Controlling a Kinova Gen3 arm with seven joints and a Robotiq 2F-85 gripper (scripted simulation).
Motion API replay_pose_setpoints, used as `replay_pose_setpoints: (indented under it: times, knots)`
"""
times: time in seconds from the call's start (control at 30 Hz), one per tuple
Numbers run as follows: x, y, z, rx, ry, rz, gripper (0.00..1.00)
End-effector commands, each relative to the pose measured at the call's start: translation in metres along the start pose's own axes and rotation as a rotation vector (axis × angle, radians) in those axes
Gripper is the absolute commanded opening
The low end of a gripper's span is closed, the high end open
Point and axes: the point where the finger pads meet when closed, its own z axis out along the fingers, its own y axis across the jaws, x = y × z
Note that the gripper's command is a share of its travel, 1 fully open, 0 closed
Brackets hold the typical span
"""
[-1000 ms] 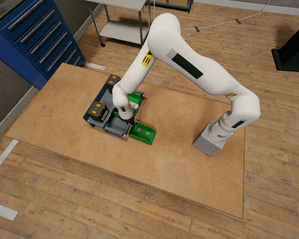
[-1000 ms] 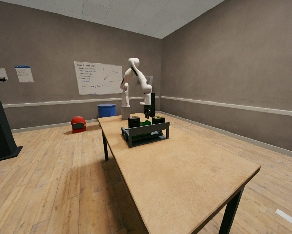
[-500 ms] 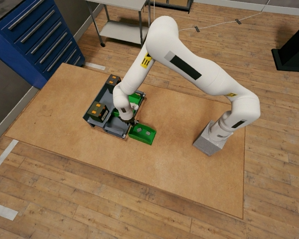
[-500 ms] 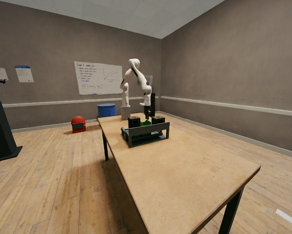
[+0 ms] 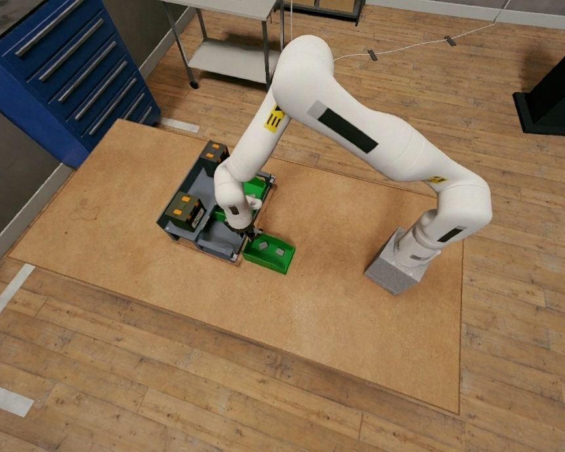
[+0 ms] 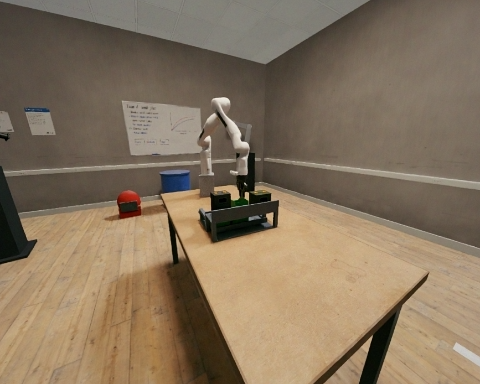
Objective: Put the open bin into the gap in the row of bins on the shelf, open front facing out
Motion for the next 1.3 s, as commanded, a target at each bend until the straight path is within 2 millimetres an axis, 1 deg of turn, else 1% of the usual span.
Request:
replay_pose_setpoints:
  times: [0.0, 0.2, 0.37, 0.77, 0.93, 1.27]
  knots:
    - [0.0, -0.001, -0.001, 0.002, 0.0, 0.0, 0.39]
    - [0.0, -0.001, -0.001, 0.002, 0.0, 0.0, 0.39]
    - [0.0, -0.001, 0.009, 0.002, 0.0, 0.0, 0.39]
    - [0.0, -0.001, 0.009, 0.002, 0.0, 0.0, 0.39]
    - [0.0, -0.001, 0.019, 0.002, 0.0, 0.0, 0.39]
    - [0.0, -0.001, 0.019, 0.002, 0.0, 0.0, 0.39]
